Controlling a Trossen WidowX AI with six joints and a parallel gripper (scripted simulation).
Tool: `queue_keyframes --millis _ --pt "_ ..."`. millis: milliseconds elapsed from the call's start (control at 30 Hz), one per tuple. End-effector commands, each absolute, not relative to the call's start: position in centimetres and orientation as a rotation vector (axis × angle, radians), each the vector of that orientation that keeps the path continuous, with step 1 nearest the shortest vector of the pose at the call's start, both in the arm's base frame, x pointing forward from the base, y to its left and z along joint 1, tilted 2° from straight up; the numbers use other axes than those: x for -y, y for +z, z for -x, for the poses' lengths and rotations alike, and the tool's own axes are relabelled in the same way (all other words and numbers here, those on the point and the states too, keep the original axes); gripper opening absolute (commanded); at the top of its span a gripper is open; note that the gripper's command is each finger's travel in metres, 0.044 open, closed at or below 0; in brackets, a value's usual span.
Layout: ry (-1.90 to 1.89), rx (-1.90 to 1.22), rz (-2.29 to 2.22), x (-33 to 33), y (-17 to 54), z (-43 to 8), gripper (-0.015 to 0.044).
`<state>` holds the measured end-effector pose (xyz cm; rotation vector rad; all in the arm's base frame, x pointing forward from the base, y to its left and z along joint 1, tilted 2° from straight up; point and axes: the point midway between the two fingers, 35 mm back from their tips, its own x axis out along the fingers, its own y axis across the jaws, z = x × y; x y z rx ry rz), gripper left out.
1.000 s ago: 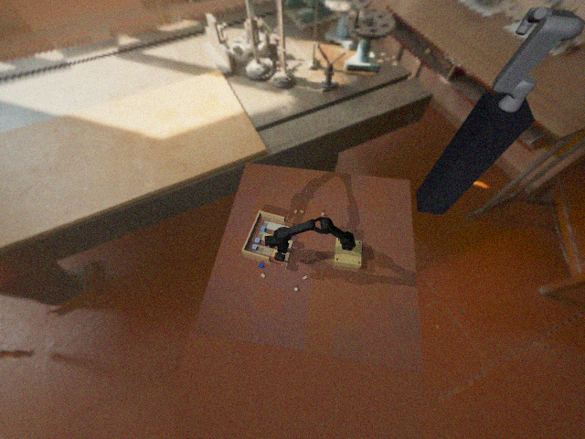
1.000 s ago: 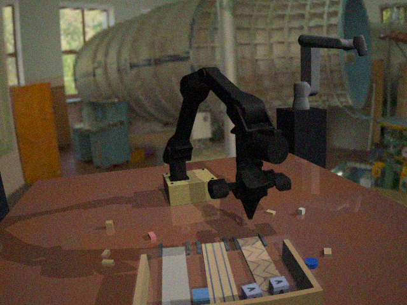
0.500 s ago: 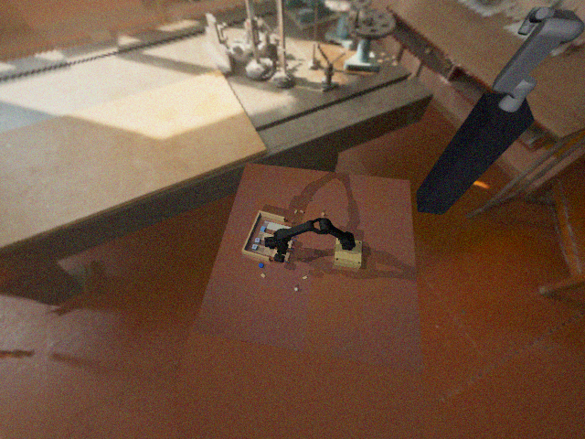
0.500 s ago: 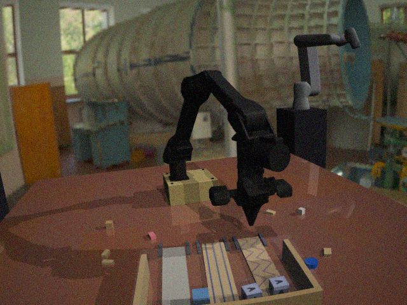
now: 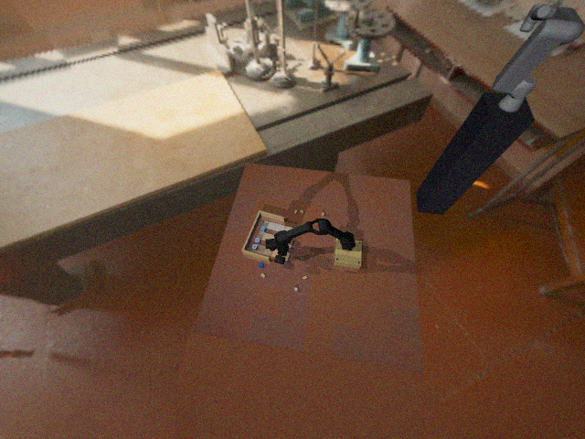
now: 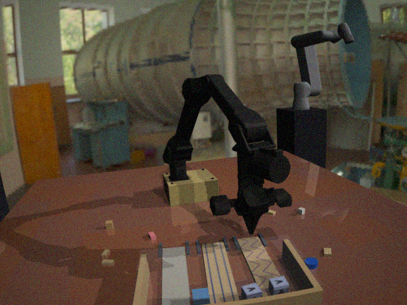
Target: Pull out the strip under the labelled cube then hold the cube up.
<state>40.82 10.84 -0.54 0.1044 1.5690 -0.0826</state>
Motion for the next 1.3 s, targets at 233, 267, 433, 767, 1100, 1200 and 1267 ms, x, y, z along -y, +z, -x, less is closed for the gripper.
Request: queue_keyframes --millis 233,267,433,767,1100,1200,1267 --pt "-0.086 -1.581 -0.11 -10.9 -2.8 -40.3 0.0" --pt "-0.086 -1.581 -0.11 -10.9 -2.9 -40.3 0.0" --pt "-0.086 -1.581 -0.11 -10.9 -3.5 -40.2 0.0" --pt "-0.086 -1.581 -0.11 -10.9 -3.5 -40.2 0.0" --pt "-0.086 -1.581 -0.11 -10.9 -3.5 -40.2 0.0" --pt "-0.086 -1.581 -0.11 -10.9 -3.6 -40.2 0.0" --pt "-0.086 -1.581 -0.11 -10.9 -3.6 -40.2 0.0"
